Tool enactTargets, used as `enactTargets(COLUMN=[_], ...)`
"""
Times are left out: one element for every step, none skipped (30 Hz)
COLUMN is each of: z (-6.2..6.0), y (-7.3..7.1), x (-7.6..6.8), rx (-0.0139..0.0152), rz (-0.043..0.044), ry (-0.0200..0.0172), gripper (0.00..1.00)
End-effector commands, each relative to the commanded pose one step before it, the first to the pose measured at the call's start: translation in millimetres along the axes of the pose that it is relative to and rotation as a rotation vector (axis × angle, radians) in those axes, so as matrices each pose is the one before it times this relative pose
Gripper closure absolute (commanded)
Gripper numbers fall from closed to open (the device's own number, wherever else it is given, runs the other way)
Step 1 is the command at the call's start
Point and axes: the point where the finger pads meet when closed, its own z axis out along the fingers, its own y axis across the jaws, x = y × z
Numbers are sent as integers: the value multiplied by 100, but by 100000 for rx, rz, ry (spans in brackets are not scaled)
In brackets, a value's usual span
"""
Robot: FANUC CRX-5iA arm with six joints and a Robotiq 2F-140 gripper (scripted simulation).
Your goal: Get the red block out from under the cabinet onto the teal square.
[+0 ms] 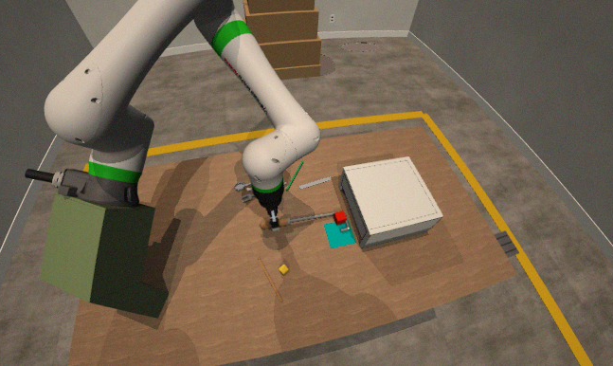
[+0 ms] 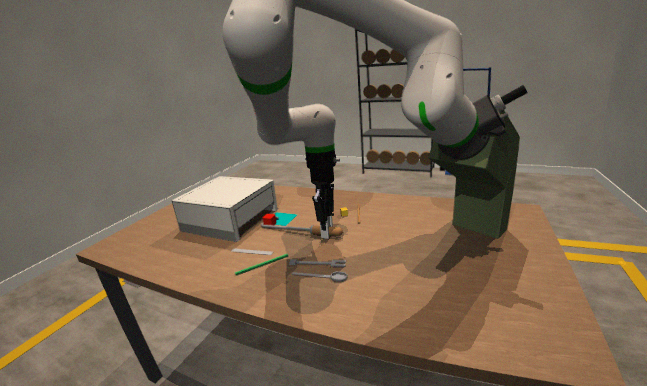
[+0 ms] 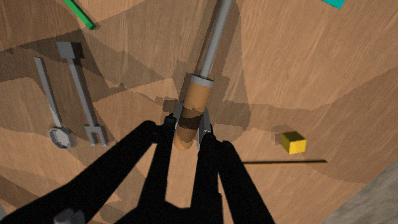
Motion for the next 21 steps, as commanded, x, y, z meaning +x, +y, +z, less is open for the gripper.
enactTargets(z=[-20, 0, 0, 0, 0, 0, 0, 0, 0, 0, 0, 0, 0, 0, 0, 0, 0, 0, 0, 0, 0], y=[103, 45, 55, 66, 77, 88, 99, 0, 0, 110, 121, 132, 142, 151, 160, 168, 175, 182, 188, 192, 196], x=[-10, -11, -14, -17, -20, -23, -25, 0, 0, -28, -31, -34, -36, -39, -42, -43, -45, -47, -48, -50, -50], rx=[-34, 0, 0, 0, 0, 1, 0, 0, 0, 0, 0, 1, 0, 0, 1, 0, 0, 1, -1, 0, 0], rz=[3, 0, 0, 0, 0, 0, 0, 0, 0, 0, 0, 0, -1, -1, 0, -1, -1, -1, -1, -1, -1], ry=[23, 0, 0, 0, 0, 0, 0, 0, 0, 0, 0, 1, 0, 0, 0, 0, 0, 1, -1, 0, 0], gripper=[100, 100, 100, 100, 100, 100, 100, 100, 100, 100, 100, 100, 100, 100, 100, 100, 100, 100, 100, 100, 100])
